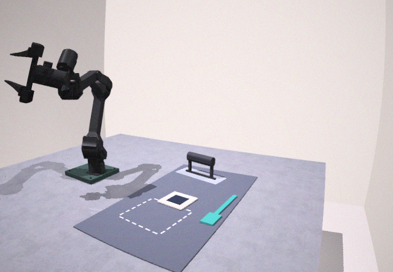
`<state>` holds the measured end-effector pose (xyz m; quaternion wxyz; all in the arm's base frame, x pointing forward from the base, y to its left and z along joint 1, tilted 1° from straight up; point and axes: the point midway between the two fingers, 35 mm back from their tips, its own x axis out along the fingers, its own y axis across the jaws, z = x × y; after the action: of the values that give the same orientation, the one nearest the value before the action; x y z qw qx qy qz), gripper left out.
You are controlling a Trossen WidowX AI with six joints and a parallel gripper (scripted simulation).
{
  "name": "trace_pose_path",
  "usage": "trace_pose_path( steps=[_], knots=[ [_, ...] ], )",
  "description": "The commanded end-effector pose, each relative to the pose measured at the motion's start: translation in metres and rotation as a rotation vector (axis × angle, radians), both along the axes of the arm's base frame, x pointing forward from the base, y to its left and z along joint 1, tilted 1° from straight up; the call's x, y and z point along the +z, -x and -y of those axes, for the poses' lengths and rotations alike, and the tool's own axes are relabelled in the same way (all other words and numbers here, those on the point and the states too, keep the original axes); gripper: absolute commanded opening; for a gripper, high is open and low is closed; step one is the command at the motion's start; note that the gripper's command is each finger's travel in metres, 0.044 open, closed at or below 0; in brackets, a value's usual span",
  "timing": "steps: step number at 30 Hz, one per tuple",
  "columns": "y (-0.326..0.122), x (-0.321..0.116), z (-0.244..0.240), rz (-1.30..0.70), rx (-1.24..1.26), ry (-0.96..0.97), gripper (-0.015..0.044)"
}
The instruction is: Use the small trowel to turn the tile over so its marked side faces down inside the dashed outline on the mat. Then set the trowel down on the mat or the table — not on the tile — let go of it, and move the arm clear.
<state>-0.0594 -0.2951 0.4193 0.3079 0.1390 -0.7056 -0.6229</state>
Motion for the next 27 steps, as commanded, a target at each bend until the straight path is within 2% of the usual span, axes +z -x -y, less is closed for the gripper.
trace_pose_path(
  steps=[1, 11, 21, 25, 27],
  knots=[
    [0.0, 0.0, 0.0, 0.0, 0.0, 0.0, 0.0374],
    [0.0, 0.0, 0.0, 0.0, 0.0, 0.0, 0.0111],
    [0.0, 0.0, 0.0, 0.0, 0.0, 0.0, 0.01],
    [0.0, 0.0, 0.0, 0.0, 0.0, 0.0, 0.0],
    [0.0, 0.0, 0.0, 0.0, 0.0, 0.0, 0.0]
  ],
)
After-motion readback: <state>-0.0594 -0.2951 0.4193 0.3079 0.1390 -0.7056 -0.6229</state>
